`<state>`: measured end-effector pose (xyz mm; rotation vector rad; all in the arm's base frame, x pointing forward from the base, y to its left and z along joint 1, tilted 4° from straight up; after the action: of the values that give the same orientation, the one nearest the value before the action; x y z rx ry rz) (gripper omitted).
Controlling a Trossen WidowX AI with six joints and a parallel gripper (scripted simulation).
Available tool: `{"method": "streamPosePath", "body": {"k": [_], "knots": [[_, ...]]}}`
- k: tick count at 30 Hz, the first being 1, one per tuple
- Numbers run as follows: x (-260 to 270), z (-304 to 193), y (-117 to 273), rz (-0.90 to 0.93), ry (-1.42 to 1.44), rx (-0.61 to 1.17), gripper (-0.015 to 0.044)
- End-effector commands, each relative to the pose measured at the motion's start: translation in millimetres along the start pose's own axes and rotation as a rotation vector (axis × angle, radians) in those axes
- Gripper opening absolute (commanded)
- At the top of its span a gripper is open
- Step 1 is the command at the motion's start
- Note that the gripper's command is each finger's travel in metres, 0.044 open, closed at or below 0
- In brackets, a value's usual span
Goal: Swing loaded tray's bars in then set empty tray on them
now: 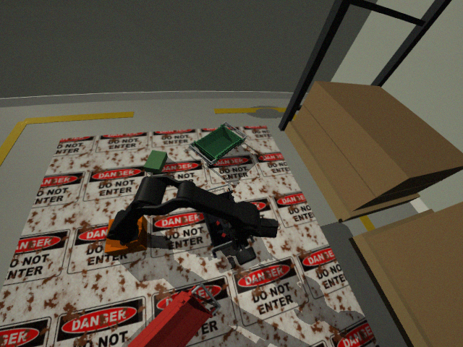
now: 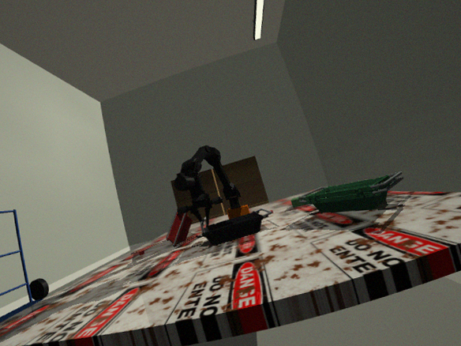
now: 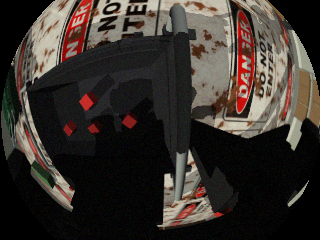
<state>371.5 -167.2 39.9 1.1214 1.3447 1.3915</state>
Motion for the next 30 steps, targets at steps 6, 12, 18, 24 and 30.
{"method": "streamPosePath", "body": {"k": [6, 12, 18, 24, 30], "knots": [[30, 4, -21, 0.014, 0.000, 0.006, 0.0083], [27, 5, -6, 0.014, 0.000, 0.006, 0.0083], [24, 5, 24, 0.013, 0.000, 0.006, 0.0083], [25, 5, 15, 0.020, -0.003, 0.006, 0.0083], [25, 5, 15, 0.020, -0.003, 0.006, 0.0083]]}}
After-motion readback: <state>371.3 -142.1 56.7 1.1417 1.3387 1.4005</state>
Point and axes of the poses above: the point midway between the two fingers, 35 mm back from their tips, its own y axis back along the fingers, its own x axis across the jaws, z = x × y, the point moved 2 cm from there along y, back along the fingers, and after that the axes turned 13 degrees about y, right-handed, at the moved point
